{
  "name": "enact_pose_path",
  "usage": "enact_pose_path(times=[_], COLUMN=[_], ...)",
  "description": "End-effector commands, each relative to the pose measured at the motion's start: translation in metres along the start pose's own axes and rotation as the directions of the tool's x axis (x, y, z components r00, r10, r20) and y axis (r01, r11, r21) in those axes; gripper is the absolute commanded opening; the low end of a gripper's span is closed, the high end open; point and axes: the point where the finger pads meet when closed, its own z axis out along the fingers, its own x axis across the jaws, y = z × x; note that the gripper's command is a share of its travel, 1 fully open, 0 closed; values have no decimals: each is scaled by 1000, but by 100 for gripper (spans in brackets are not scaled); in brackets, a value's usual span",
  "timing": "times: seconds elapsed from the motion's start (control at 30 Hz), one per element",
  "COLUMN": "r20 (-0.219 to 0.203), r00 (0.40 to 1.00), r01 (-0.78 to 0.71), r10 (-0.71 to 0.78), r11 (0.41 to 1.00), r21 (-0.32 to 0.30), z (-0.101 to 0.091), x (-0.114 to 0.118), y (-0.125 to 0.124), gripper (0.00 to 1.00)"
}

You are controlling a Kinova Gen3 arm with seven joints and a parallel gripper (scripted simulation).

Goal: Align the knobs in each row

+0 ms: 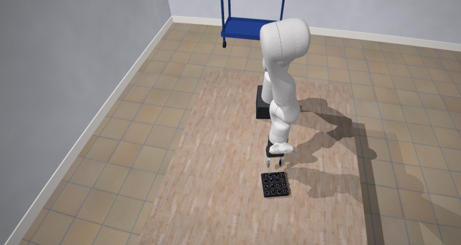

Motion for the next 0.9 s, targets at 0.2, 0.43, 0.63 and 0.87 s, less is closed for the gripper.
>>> enact_pose_path(times=[0.2,0.43,0.63,0.87], r20=[-4,-1,8,10], r00=[1000,999,999,999], r01=[-18,-33,-43,-44], r10=[18,33,43,44], r11=[1000,999,999,999], r21=[-25,-16,5,5], z=[-1,-8,-18,-18], x=[17,31,41,43], y=[-15,-33,-51,-54], gripper=[100,100,100,100])
